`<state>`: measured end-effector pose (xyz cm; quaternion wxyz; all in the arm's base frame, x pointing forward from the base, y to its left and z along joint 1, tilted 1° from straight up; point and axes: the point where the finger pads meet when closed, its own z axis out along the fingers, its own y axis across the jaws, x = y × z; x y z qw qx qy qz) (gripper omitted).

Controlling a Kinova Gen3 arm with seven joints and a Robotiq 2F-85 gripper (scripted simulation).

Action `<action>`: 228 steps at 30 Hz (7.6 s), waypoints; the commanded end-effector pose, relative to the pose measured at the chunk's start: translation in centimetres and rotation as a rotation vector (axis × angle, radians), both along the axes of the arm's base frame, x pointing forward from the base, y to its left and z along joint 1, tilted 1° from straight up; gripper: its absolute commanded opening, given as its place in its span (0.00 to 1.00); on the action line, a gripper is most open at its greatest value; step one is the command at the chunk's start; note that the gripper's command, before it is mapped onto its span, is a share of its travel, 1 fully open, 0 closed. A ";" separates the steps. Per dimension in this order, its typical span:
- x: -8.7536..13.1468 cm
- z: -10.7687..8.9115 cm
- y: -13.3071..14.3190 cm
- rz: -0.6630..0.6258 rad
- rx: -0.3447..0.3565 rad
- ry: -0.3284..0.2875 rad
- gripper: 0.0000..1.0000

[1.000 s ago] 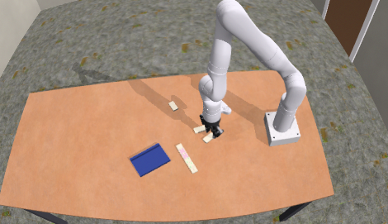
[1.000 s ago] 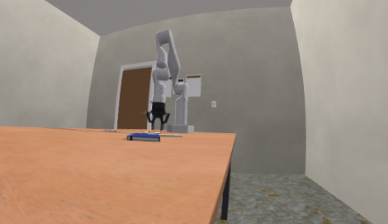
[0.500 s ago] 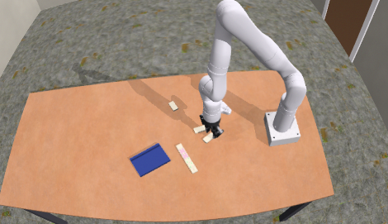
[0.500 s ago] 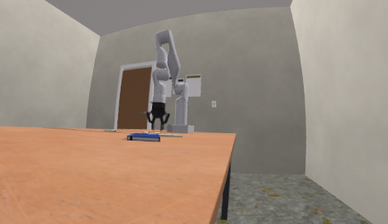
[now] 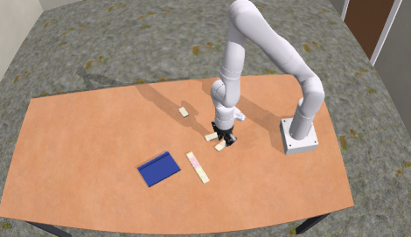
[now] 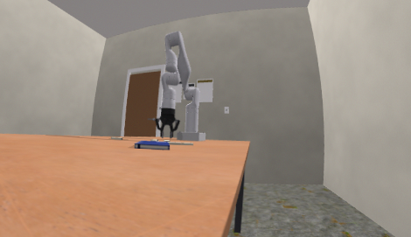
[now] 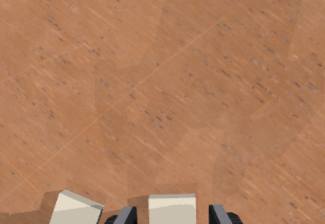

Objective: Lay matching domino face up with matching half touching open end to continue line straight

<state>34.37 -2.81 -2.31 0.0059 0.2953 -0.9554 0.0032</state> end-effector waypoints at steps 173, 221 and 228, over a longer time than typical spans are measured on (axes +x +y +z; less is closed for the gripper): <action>-1.1 10.5 -7.4 0.001 0.074 -0.111 0.31; -6.7 10.7 -19.4 -0.204 0.201 0.004 0.31; -6.7 10.7 -19.4 -0.411 0.322 0.128 0.31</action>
